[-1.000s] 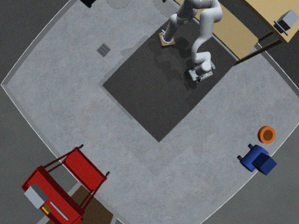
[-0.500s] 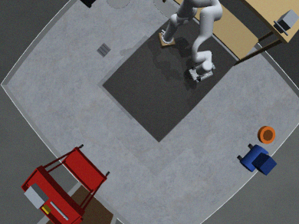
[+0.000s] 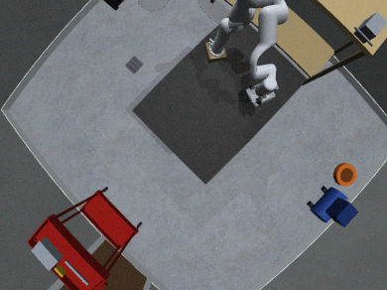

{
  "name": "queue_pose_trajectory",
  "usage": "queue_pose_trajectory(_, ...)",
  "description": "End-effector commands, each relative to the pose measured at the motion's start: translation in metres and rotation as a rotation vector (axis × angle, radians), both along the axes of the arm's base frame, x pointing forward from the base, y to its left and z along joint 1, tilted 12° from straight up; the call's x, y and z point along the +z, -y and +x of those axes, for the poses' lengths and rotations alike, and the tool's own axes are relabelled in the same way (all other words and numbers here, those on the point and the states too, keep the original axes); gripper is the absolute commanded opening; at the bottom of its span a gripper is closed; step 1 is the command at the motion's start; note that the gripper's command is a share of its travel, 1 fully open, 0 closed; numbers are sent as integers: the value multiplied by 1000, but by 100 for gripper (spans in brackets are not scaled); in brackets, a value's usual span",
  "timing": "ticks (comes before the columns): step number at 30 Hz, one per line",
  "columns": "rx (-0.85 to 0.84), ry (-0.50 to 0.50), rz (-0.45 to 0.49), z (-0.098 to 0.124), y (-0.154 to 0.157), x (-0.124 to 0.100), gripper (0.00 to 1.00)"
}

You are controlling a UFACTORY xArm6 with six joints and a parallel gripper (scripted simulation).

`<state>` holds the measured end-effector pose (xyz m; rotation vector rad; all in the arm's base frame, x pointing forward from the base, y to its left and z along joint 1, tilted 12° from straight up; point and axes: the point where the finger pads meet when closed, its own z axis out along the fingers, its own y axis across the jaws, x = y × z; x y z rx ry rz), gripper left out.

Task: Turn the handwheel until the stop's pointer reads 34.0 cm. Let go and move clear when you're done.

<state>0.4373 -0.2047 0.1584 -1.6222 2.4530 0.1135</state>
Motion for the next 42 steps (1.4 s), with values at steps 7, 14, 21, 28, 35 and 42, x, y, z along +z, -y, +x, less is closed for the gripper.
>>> queue_pose_trajectory(7, 0, 3, -2, 32, -61, 17, 57)
queue_pose_trajectory(14, 0, 3, -2, 59, -113, 30, 57)
queue_pose_trajectory(21, 0, 3, -2, 78, -150, 39, 57)
queue_pose_trajectory(28, 0, 3, -2, 99, -191, 49, 57)
queue_pose_trajectory(35, 0, 3, -2, 100, -192, 49, 57)
queue_pose_trajectory(42, 0, 3, -2, 100, -192, 49, 57)
